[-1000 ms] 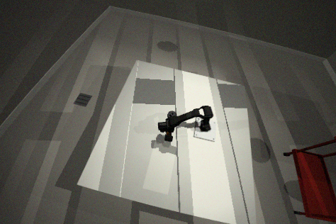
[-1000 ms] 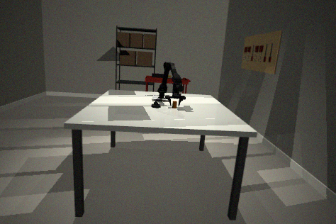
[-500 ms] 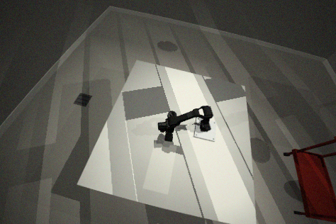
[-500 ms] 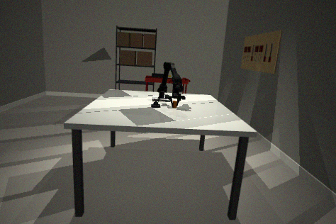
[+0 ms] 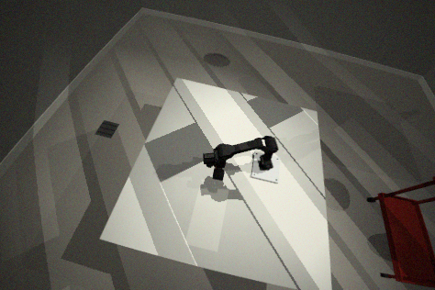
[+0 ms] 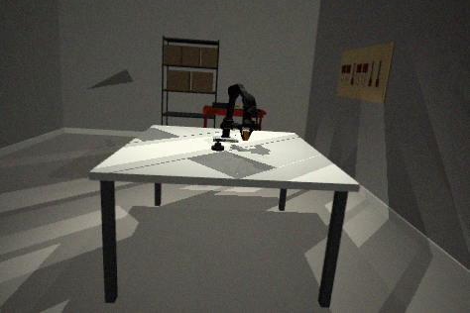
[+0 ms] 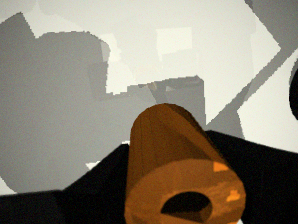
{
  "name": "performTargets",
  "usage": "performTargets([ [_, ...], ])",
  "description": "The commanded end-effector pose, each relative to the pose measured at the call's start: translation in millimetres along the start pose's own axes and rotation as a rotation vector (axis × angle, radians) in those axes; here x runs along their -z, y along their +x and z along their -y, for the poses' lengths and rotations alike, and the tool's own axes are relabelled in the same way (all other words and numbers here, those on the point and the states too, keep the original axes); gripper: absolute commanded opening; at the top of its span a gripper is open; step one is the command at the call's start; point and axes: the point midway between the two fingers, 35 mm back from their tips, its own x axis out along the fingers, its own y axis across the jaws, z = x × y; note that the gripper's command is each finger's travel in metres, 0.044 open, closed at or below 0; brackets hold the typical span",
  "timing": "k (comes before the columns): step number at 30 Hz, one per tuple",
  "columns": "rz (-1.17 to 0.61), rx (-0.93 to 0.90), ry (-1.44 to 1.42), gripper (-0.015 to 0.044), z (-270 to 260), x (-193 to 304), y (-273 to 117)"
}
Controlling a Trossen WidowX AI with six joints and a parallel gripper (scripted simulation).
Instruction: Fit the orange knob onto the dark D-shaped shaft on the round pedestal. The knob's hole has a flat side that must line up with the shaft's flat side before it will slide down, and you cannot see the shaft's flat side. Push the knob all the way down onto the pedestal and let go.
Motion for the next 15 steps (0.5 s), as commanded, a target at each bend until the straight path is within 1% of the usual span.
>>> performTargets([
  [1,0.013,-0.001,-0.003,0.0,1,1,-25],
  [8,0.012,-0.001,-0.003,0.0,3,8,-63],
  [15,0.012,0.0,-0.003,0.0,8,7,-65],
])
